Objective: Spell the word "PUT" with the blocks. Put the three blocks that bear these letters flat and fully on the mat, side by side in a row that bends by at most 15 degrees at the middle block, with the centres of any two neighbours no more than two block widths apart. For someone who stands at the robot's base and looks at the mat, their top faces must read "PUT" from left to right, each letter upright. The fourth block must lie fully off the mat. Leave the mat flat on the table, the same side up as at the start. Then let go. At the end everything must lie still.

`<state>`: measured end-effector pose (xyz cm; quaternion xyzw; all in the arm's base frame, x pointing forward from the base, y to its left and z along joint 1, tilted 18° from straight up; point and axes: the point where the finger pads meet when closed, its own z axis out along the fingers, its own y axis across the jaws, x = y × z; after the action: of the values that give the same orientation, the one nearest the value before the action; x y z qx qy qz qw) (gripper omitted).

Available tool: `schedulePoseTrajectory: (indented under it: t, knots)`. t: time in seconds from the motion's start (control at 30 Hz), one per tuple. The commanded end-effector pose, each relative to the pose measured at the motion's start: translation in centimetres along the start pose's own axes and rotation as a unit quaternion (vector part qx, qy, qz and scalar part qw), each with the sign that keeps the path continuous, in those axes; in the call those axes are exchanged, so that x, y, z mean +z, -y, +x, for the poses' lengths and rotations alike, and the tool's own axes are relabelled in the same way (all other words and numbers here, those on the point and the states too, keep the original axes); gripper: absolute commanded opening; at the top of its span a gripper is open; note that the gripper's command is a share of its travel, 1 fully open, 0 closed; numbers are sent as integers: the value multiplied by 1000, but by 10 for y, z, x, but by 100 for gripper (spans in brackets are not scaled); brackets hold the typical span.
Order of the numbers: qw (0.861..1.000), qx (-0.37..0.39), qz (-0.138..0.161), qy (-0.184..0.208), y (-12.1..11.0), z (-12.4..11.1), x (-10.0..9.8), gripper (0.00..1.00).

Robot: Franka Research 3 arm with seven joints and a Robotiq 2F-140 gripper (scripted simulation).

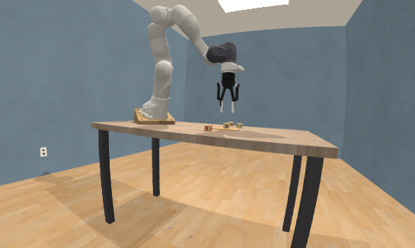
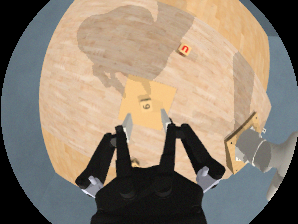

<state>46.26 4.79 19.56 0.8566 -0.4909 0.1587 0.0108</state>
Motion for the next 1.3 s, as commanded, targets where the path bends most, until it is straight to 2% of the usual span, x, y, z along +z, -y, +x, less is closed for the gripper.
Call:
schedulePoseTrajectory:
  t: [0.0, 0.63, 1.27]
  knots:
    - [1000, -4, -1, -2, 0, 1, 0, 40]
    - [1000, -17, -1, -1, 0, 1, 8, 40]
    - [1000, -17, -1, -1, 0, 2, 33, 40]
